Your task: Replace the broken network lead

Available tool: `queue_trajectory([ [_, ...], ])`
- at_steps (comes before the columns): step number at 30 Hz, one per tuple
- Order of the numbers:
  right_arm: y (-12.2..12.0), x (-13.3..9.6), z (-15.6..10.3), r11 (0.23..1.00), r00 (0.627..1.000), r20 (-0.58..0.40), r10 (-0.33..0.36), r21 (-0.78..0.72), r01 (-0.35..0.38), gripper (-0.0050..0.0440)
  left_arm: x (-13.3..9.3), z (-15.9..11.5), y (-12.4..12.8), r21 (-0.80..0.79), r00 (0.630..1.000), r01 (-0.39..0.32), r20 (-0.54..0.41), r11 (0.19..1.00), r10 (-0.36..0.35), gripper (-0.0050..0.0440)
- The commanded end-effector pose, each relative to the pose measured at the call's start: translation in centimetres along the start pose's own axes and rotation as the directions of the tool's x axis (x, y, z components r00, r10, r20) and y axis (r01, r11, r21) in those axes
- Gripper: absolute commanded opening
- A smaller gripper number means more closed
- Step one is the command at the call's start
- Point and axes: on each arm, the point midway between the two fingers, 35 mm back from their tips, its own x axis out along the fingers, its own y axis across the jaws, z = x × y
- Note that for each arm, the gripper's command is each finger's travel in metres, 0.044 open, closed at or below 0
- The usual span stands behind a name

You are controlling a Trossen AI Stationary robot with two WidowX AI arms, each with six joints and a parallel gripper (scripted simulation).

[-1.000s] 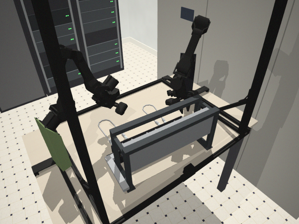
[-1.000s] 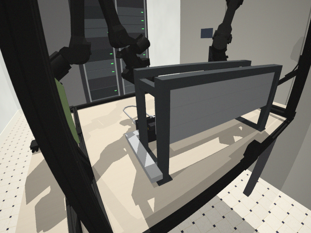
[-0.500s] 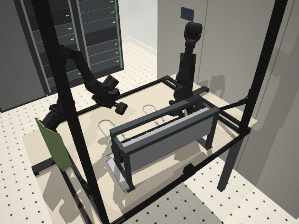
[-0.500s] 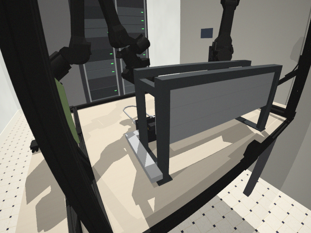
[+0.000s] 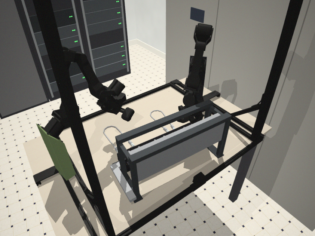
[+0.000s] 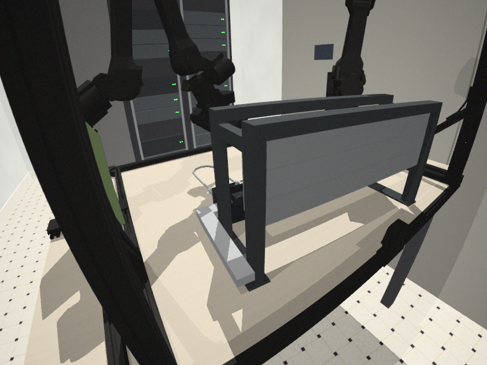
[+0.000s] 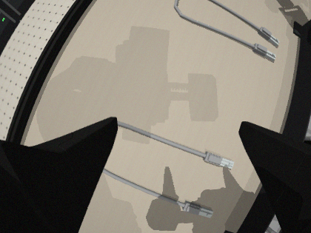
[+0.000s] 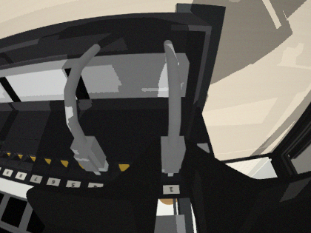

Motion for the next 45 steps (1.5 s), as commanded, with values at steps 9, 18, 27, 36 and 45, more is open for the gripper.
queue_trajectory([
  [9, 0.00, 0.00, 0.00, 1.000, 1.000, 0.000, 0.000, 0.000, 0.000, 0.0000, 0.00, 0.00, 0.00, 0.000, 1.000, 0.000, 0.000, 1.000, 0.000, 0.0440],
  [18, 0.00, 0.00, 0.00, 1.000, 1.000, 0.000, 0.000, 0.000, 0.000, 0.0000, 0.00, 0.00, 0.00, 0.000, 1.000, 0.000, 0.000, 1.000, 0.000, 0.0440],
  [27, 0.01, 0.00, 0.00, 1.000, 1.000, 0.000, 0.000, 0.000, 0.000, 0.0055, 0.00, 0.00, 0.00, 0.000, 1.000, 0.000, 0.000, 1.000, 0.000, 0.0440],
  [36, 0.01, 0.00, 0.00, 1.000, 1.000, 0.000, 0.000, 0.000, 0.000, 0.0055, 0.00, 0.00, 0.00, 0.000, 1.000, 0.000, 0.000, 1.000, 0.000, 0.0440],
  [45, 0.01, 0.00, 0.00, 1.000, 1.000, 0.000, 0.000, 0.001, 0.000, 0.0055, 0.00, 0.00, 0.00, 0.000, 1.000, 0.000, 0.000, 1.000, 0.000, 0.0440],
])
